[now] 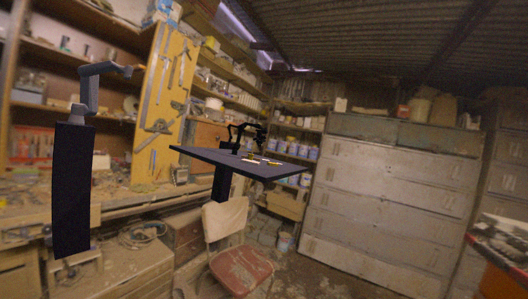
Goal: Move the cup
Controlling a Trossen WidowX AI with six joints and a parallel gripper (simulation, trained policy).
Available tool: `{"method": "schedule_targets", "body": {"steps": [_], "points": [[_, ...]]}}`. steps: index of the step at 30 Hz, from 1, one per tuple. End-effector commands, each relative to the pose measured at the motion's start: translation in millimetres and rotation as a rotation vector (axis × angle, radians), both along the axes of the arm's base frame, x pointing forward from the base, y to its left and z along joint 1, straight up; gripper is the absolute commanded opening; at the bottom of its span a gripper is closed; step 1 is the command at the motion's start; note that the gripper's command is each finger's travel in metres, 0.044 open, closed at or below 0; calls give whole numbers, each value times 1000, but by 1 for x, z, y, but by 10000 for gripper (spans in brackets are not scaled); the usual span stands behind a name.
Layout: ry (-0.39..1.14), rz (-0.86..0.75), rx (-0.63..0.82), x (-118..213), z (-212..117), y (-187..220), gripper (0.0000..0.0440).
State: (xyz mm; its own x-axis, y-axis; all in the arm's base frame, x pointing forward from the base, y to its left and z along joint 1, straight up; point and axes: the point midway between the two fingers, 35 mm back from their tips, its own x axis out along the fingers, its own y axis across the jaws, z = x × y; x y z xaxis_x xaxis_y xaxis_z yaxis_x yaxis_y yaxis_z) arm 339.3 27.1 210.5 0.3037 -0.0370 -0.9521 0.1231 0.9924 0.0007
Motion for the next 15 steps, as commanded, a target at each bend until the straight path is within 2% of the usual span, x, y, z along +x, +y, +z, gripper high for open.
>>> {"method": "schedule_targets", "body": {"steps": [1,15], "points": [[51,8,-20,-2,-5,-7,112],[233,36,-69,-11,-32,-37,115]]}}
